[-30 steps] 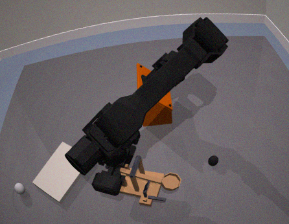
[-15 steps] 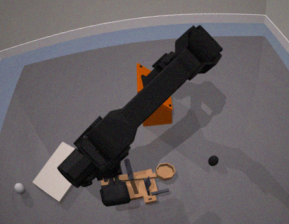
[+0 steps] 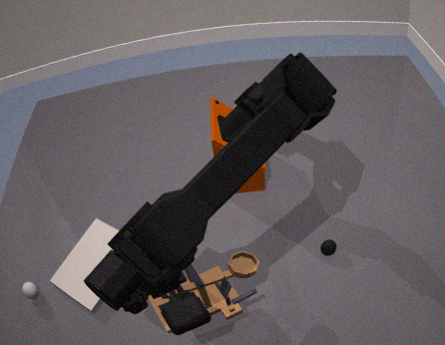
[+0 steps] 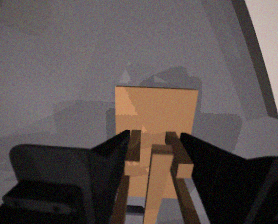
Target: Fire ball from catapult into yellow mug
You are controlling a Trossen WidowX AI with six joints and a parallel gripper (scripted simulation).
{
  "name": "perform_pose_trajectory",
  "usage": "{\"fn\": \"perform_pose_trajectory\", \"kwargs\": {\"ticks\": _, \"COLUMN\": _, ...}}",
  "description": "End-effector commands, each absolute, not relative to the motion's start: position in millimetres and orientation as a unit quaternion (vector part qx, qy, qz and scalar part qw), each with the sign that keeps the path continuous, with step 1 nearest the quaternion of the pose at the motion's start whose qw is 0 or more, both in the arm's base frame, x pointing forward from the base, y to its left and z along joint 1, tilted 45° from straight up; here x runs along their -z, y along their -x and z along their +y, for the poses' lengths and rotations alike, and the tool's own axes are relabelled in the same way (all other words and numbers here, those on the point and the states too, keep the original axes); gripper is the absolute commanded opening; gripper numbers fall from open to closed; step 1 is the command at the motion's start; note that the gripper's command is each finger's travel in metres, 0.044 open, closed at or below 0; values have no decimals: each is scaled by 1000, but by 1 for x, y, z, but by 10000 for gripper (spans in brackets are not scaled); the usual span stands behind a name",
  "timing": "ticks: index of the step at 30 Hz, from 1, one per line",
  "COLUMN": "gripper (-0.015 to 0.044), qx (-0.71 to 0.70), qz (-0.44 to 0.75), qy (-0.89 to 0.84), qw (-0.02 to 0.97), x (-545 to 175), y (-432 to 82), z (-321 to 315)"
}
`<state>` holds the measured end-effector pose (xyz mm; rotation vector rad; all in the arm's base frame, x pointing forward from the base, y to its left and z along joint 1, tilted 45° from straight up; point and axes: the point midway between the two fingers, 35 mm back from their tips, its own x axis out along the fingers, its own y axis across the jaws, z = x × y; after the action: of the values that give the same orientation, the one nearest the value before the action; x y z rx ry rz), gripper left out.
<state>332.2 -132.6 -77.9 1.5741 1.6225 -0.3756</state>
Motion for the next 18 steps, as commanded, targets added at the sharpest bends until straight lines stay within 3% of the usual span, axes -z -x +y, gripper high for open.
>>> {"fn": "perform_pose_trajectory", "kwargs": {"ticks": 1, "gripper": 0, "qx": 145, "qz": 643, "qy": -627, "qw": 415, "x": 81, "y": -335, "z": -131}}
{"fn": "perform_pose_trajectory", "kwargs": {"ticks": 18, "gripper": 0, "qx": 145, "qz": 643, "qy": -628, "qw": 415, "x": 100, "y": -340, "z": -111}}
